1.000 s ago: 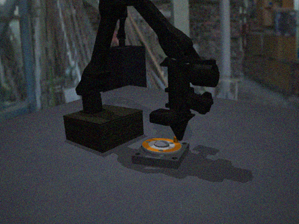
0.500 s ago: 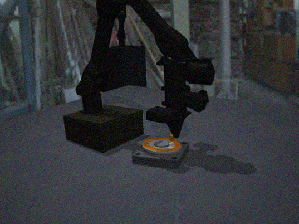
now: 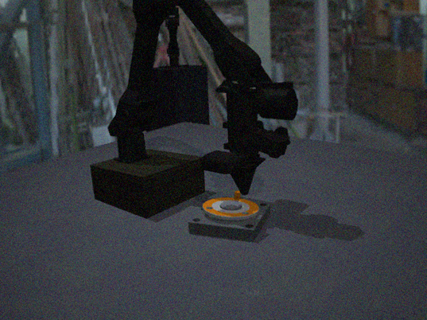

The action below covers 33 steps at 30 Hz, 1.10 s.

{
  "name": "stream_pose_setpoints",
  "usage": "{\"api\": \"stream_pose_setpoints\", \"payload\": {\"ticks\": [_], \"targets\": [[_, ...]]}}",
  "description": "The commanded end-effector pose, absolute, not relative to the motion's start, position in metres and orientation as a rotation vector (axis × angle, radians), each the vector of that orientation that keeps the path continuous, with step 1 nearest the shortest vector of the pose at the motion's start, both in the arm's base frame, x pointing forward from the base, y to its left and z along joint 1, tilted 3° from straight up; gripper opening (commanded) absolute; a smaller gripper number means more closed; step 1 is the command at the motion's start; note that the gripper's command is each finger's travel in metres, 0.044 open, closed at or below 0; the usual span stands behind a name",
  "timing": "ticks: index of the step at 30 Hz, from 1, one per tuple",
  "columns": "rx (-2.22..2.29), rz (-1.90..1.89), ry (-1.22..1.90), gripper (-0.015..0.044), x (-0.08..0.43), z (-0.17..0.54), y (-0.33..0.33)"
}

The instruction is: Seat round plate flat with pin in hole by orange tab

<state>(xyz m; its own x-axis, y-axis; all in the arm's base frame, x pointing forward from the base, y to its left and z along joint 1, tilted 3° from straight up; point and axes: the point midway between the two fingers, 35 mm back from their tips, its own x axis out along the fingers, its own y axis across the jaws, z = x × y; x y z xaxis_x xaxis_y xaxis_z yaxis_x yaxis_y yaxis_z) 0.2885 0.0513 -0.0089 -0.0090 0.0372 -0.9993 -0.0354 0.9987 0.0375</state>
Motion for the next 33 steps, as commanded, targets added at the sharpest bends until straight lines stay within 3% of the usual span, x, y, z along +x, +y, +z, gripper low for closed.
{"api": "stream_pose_setpoints", "payload": {"ticks": [1, 33], "targets": [[0.005, 0.055, 1.587, 0.0000, 0.281, -0.010, 0.050], [0.003, 0.053, 1.590, 0.0000, 0.247, -0.005, 0.019]]}}
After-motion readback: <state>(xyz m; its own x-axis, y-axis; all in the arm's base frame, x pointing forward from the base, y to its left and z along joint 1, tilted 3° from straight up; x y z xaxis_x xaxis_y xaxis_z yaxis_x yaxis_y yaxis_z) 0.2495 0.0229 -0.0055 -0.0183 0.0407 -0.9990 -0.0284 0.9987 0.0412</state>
